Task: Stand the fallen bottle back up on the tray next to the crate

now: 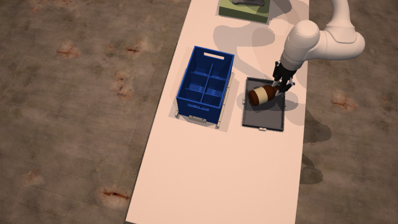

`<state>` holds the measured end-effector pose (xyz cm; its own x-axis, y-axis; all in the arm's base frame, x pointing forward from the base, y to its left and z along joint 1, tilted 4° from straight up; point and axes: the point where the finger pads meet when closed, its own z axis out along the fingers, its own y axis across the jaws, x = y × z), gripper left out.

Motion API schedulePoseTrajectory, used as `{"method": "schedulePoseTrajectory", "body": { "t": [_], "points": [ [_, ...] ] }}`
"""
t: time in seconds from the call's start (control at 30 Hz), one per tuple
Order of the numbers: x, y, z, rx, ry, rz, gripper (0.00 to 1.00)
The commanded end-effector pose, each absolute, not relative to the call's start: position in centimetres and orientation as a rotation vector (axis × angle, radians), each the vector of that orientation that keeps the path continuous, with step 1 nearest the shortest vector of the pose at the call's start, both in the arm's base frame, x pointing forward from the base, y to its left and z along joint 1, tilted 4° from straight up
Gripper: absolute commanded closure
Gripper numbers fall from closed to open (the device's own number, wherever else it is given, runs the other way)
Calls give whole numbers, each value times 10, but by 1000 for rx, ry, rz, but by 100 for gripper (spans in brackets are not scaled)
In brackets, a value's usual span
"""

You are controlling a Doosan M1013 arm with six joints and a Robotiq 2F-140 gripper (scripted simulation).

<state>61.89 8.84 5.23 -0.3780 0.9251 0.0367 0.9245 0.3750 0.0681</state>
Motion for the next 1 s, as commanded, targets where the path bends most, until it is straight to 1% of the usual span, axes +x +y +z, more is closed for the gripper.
{"method": "schedulePoseTrajectory", "body": {
  "t": [0.0, 0.97],
  "points": [
    [619, 88, 55, 1748, 2599, 121, 90],
    [617, 86, 94, 1748, 2599, 121, 90]
  ]
}}
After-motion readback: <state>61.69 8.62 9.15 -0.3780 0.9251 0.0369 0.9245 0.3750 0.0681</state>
